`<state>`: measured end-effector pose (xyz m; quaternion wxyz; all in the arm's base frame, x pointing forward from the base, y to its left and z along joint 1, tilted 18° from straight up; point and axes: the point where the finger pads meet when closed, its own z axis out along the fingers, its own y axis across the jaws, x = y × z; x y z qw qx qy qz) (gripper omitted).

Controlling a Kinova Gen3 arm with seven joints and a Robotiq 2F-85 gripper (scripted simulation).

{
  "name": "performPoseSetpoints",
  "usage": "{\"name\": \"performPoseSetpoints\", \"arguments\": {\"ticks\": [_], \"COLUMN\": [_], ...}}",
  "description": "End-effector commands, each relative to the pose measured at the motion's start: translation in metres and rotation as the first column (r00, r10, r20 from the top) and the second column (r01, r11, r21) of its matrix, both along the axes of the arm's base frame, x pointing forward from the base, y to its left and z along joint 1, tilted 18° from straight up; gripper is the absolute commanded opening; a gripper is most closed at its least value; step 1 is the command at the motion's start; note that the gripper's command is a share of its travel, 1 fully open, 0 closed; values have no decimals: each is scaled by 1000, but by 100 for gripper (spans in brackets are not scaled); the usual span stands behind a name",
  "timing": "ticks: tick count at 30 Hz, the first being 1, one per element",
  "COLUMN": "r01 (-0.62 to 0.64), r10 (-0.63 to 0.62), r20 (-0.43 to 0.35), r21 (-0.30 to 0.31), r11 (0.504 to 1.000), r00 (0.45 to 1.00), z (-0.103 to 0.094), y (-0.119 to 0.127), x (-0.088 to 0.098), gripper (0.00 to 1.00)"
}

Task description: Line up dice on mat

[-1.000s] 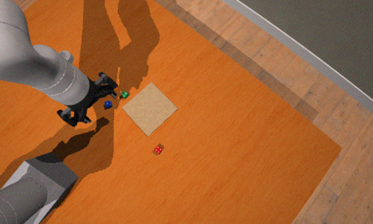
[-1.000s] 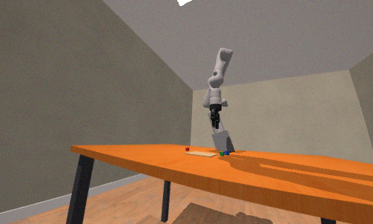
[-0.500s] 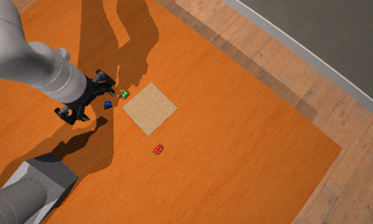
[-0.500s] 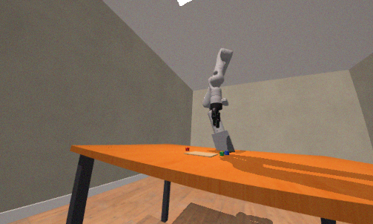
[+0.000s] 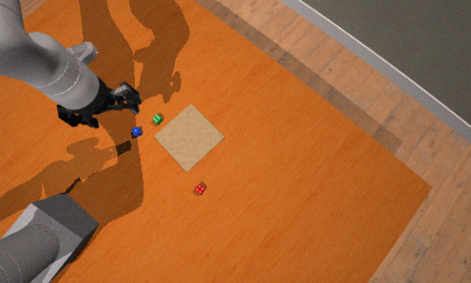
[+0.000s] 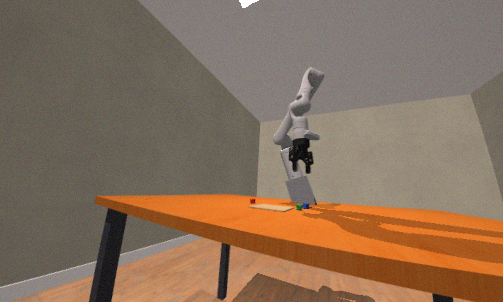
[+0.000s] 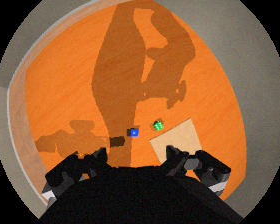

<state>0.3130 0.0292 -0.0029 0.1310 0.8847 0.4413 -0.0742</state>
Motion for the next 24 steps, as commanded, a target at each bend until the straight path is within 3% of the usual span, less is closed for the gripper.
{"name": "performPoseSetpoints", "arguments": {"ticks": [1, 24], "r01": [11, 57], "r10": [-11, -57], "r20": [5, 22], "r21": [-17, -15], "r11": [1000, 998], "r00": [1000, 998], "z": [-5, -8], "y": [5, 10], "x": [0, 2], "gripper": [100, 100]}}
